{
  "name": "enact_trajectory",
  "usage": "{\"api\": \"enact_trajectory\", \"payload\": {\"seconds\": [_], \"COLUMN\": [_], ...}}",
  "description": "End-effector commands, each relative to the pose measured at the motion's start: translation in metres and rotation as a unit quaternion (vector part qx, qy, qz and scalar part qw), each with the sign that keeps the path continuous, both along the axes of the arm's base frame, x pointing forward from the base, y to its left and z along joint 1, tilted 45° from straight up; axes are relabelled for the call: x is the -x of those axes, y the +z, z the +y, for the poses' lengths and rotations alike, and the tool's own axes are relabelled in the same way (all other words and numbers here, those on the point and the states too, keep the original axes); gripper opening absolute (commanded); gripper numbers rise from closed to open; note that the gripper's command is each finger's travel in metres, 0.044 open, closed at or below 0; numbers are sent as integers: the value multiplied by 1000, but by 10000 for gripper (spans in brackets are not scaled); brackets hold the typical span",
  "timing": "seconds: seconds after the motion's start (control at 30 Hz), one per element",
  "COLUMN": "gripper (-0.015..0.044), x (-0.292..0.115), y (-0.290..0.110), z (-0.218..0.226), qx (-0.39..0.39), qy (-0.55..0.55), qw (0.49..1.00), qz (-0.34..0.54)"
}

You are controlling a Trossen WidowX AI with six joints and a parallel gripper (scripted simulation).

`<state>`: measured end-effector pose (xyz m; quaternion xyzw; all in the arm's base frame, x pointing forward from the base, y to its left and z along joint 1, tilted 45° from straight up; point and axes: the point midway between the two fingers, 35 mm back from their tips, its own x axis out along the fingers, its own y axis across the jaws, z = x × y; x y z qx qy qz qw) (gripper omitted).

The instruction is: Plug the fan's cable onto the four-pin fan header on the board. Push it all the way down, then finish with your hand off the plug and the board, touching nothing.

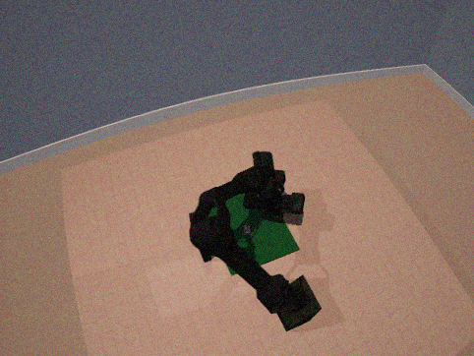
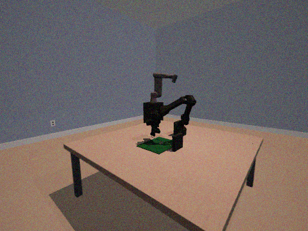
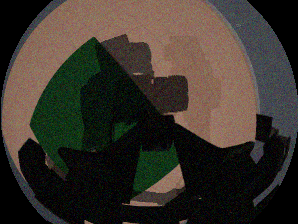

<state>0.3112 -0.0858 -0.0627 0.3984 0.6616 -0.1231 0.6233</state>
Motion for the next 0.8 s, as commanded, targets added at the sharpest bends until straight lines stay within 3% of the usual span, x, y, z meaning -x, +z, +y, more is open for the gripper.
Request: {"api": "enact_trajectory", "payload": {"seconds": [0.0,0.77], "gripper": [0,0], "x": [0,-2], "y": [-3,-15], "z": [1,5], "qx": [15,102], "qy": [-3,-27], "qw": [1000,994], "qz": [-3,-38]}}
